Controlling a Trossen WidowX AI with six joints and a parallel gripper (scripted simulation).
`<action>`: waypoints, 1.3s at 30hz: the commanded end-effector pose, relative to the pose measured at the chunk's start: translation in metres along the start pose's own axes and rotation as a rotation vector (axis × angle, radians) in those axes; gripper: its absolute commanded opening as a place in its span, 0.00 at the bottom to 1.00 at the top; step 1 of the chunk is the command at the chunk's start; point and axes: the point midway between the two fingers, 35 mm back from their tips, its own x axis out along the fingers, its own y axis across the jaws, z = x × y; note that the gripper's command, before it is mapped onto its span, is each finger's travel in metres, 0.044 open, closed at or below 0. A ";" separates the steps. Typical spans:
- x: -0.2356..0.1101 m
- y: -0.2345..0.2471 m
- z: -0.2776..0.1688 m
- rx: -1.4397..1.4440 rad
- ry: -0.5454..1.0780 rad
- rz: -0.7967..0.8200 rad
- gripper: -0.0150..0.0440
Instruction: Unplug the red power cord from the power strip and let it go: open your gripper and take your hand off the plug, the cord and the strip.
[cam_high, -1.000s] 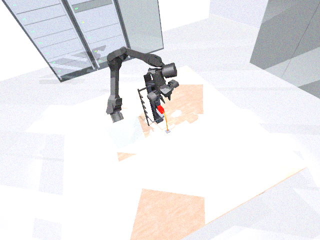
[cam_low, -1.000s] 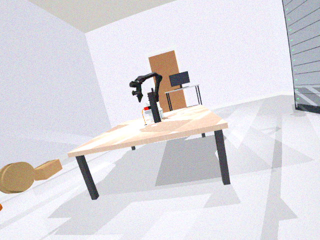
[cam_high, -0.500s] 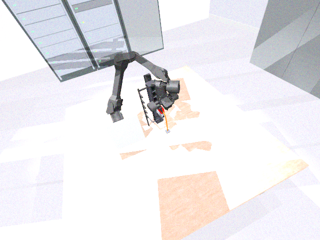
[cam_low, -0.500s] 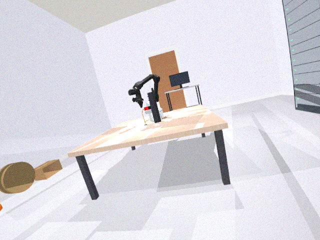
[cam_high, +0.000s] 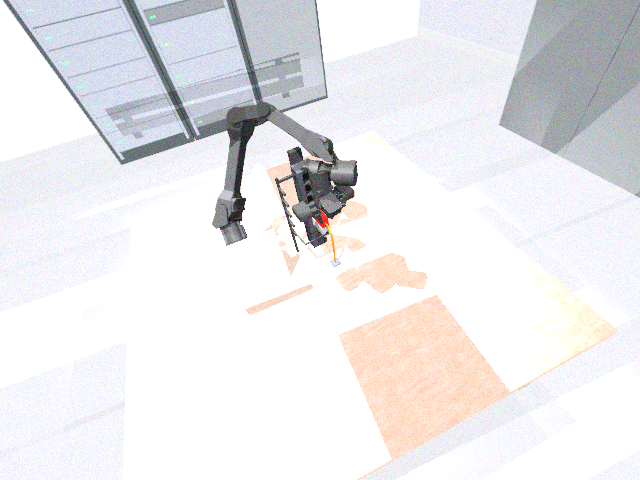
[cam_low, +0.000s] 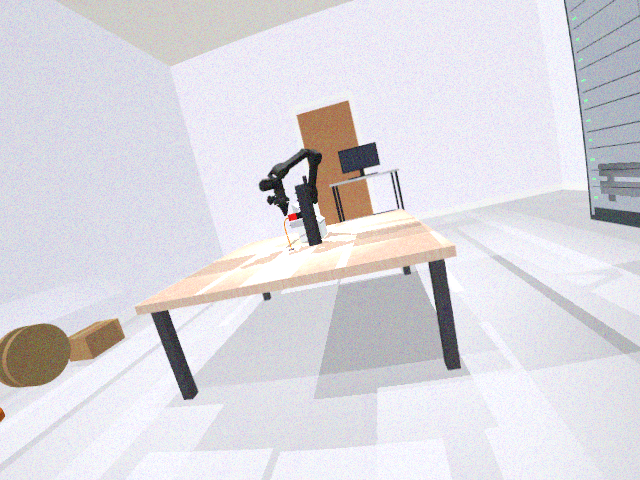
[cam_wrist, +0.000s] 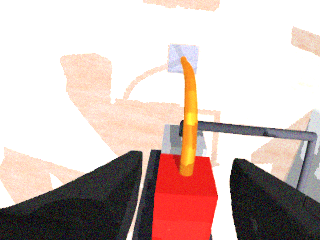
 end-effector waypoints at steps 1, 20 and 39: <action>-0.002 0.000 -0.009 -0.001 -0.003 0.008 0.53; 0.001 -0.001 -0.024 -0.001 -0.001 0.008 0.53; 0.008 -0.001 -0.024 -0.005 -0.003 0.004 0.28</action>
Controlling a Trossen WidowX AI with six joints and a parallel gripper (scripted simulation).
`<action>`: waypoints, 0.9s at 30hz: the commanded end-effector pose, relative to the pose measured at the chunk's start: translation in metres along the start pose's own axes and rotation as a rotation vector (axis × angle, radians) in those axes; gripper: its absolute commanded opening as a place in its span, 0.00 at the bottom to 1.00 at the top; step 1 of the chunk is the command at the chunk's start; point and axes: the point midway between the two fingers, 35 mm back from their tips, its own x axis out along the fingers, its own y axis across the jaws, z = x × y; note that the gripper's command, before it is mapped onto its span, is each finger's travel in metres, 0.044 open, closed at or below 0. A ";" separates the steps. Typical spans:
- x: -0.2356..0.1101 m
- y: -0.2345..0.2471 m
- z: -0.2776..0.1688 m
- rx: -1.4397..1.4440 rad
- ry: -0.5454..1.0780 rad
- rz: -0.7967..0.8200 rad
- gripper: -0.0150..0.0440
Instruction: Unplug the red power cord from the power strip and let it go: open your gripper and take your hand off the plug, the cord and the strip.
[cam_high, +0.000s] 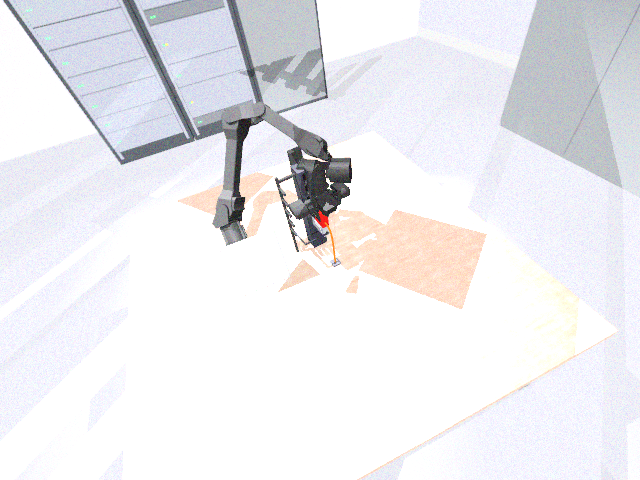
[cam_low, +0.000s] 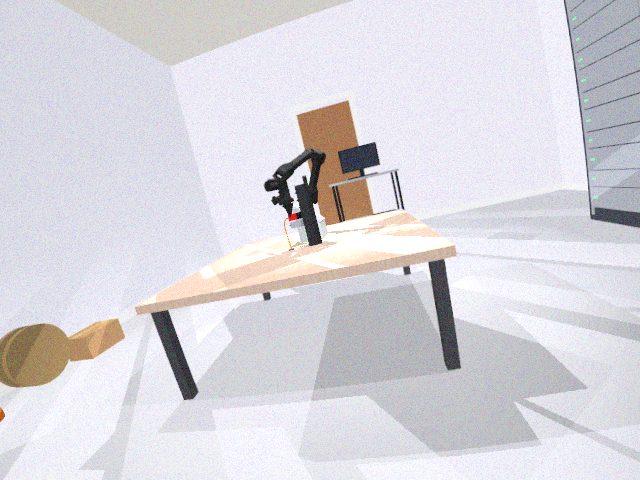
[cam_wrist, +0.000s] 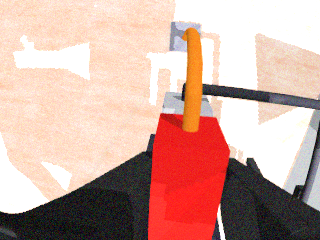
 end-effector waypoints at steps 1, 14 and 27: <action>0.000 0.000 0.000 -0.002 0.000 0.000 0.27; -0.001 0.002 0.015 -0.001 -0.002 0.001 0.25; -0.003 0.003 0.036 0.000 -0.004 0.002 0.25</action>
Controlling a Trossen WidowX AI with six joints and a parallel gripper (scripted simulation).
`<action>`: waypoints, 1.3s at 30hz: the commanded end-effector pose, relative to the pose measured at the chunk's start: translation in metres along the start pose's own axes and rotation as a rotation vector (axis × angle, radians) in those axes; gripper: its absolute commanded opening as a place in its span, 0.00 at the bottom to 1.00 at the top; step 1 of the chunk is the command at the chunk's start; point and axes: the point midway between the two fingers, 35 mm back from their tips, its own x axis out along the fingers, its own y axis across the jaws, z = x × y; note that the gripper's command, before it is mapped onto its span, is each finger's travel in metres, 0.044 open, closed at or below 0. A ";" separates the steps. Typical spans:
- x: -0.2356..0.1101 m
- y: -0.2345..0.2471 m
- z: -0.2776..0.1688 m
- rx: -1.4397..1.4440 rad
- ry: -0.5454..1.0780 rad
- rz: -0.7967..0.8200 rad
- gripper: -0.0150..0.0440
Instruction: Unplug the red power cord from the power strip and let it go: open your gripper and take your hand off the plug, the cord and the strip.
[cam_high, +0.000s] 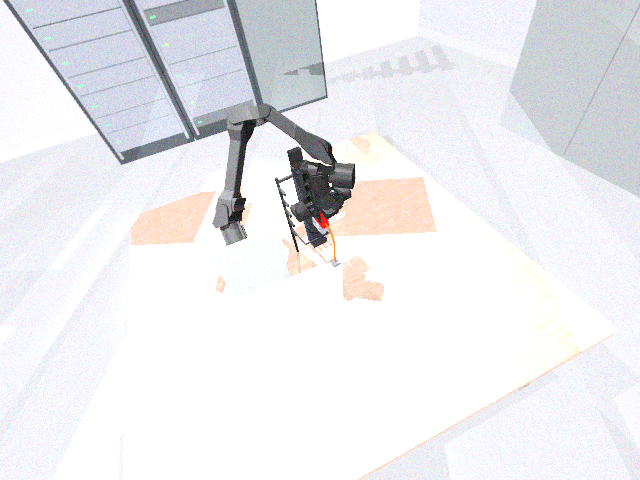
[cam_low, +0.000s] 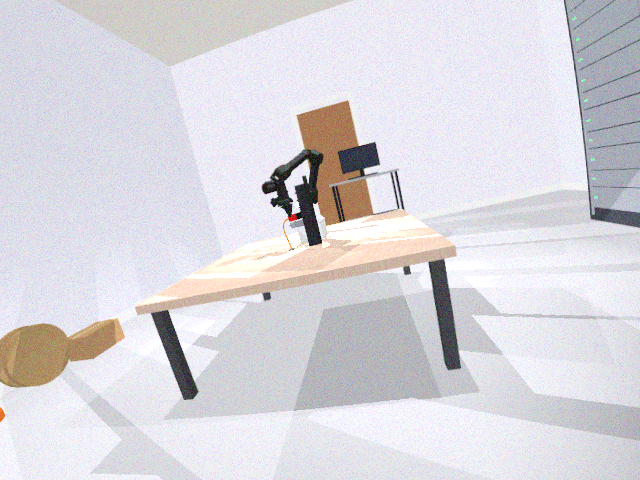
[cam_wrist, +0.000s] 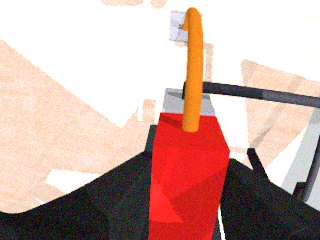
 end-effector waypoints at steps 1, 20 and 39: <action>-0.010 0.002 0.033 0.000 -0.069 0.010 0.25; -0.007 -0.001 0.039 -0.010 -0.040 -0.008 0.30; -0.017 -0.003 0.039 0.002 -0.067 0.012 0.53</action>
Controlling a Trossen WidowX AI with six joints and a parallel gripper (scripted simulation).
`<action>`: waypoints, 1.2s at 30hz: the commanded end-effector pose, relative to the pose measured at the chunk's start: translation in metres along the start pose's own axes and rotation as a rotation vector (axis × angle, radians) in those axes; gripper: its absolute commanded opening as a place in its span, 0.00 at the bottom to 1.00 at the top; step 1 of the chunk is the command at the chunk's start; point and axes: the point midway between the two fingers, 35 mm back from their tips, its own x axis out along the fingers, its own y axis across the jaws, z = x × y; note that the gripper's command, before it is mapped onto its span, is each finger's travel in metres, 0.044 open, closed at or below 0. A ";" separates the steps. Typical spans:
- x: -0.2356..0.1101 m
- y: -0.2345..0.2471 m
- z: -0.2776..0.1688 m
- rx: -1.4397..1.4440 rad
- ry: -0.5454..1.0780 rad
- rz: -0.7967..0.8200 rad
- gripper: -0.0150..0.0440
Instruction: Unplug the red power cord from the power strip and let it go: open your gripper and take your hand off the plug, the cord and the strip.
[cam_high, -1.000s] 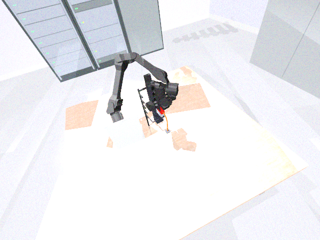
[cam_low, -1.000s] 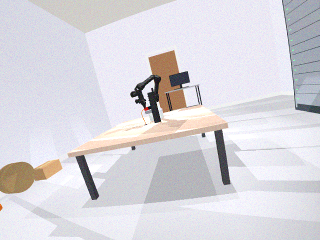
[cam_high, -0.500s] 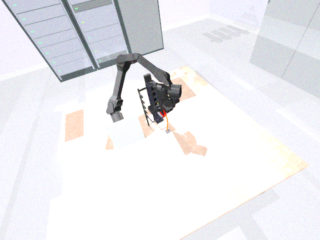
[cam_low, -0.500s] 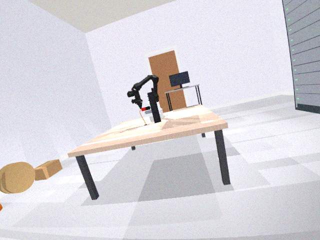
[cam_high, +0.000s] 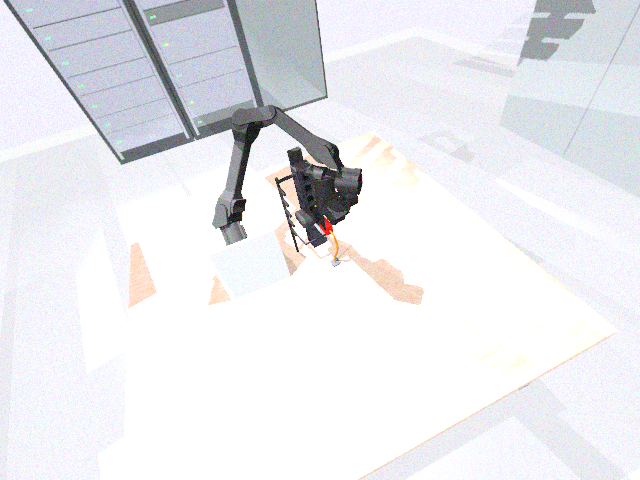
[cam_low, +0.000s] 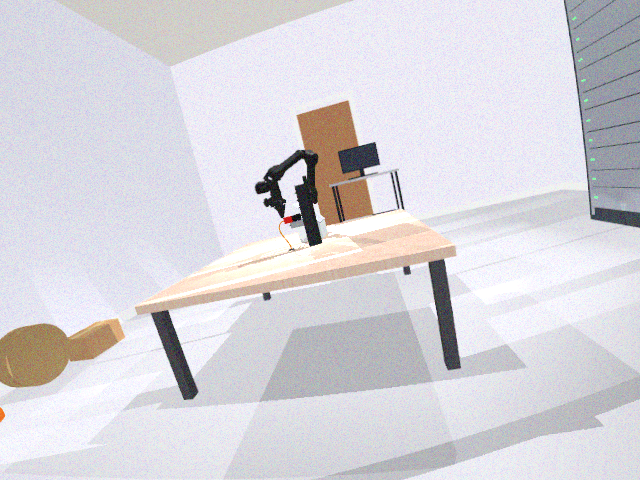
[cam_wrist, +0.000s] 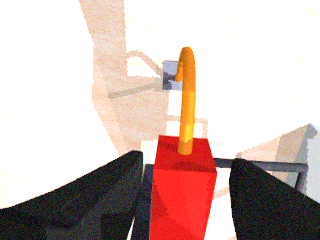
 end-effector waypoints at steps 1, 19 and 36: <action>-0.008 0.000 -0.001 0.004 -0.021 0.015 0.53; -0.008 0.001 -0.018 0.005 -0.020 0.015 0.53; 0.002 0.001 -0.022 0.005 -0.020 0.015 0.53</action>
